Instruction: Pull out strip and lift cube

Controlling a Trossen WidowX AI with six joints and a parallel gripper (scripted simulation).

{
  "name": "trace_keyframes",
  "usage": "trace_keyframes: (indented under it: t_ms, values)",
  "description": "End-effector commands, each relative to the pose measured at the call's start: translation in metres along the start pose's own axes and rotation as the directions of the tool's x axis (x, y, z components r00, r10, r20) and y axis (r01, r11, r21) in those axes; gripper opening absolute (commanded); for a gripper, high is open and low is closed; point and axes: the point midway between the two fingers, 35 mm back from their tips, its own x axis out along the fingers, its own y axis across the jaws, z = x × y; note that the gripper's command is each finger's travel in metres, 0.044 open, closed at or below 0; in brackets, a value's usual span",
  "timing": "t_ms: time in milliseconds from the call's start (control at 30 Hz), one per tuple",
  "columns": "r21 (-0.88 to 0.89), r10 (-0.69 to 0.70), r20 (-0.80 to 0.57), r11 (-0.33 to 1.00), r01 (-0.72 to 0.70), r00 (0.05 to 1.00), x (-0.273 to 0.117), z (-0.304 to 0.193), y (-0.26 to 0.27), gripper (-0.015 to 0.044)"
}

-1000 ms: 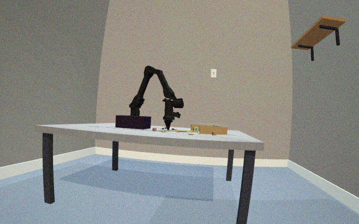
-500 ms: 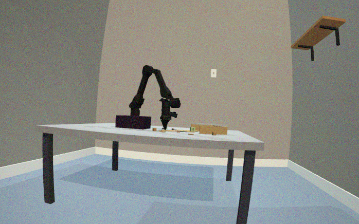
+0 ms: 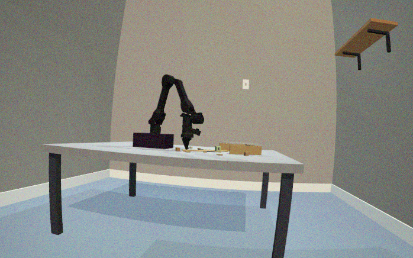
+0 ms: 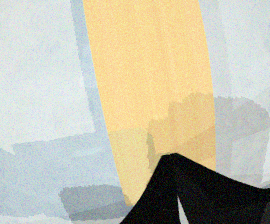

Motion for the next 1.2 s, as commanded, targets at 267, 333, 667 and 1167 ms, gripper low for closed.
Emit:
trace_keyframes:
  t_ms: [267, 333, 667, 1167]
  values:
    - [0.001, 0.003, -0.005, 1.000, -0.003, 1.000, -0.009, -0.009, -0.001, 0.0000]
    - [0.000, 0.011, -0.015, 1.000, -0.011, 1.000, -0.032, -0.008, -0.002, 0.0000]
    - [-0.111, 0.014, -0.016, 0.994, -0.016, 1.000, -0.043, 0.021, -0.002, 0.0157]
    - [-0.111, 0.015, -0.010, 0.994, -0.016, 1.000, -0.048, 0.081, 0.000, 0.0440]
